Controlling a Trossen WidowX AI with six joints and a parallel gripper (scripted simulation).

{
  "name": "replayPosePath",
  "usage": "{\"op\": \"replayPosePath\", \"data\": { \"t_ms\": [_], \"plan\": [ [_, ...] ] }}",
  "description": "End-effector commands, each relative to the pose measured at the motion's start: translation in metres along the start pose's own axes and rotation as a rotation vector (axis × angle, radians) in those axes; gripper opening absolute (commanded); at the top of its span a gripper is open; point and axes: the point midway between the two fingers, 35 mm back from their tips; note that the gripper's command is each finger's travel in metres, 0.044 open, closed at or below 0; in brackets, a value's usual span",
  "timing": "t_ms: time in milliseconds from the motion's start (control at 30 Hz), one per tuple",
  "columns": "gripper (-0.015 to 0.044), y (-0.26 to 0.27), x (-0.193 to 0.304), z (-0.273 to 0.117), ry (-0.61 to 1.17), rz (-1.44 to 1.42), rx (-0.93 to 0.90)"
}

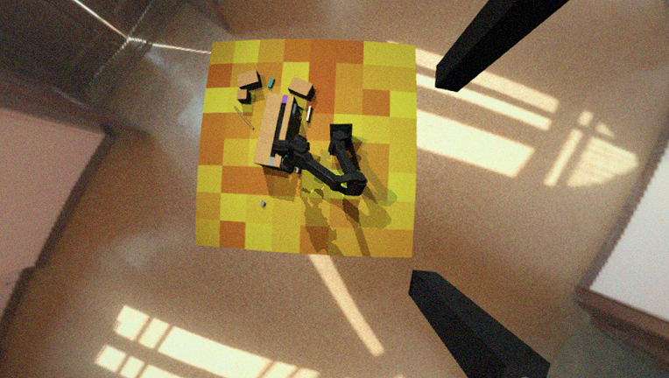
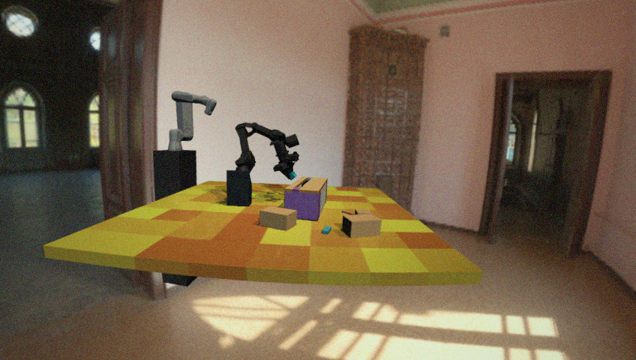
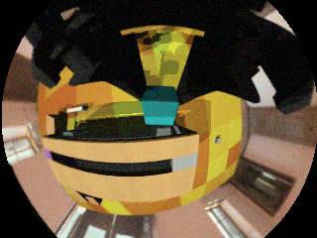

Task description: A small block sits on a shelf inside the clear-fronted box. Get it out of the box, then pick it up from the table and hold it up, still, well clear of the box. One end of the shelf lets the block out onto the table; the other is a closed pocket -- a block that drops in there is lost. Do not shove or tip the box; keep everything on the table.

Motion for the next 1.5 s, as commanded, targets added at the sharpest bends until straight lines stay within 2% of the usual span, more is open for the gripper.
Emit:
{"op": "replayPosePath", "data": {
  "t_ms": [0, 1467],
  "plan": [
    [0.0000, 0.002, -0.001, -0.004, -0.001, 0.184, -0.016],
    [0.0000, 0.011, -0.005, -0.036, 0.106, 1.933, -0.126]
  ]
}}
Point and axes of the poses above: the point midway between the two fingers, 35 mm back from their tips, its own z axis out along the fingers, its own y axis across the jaws, x = y × z, and after that the axes turned 12 degrees about -z, right-handed
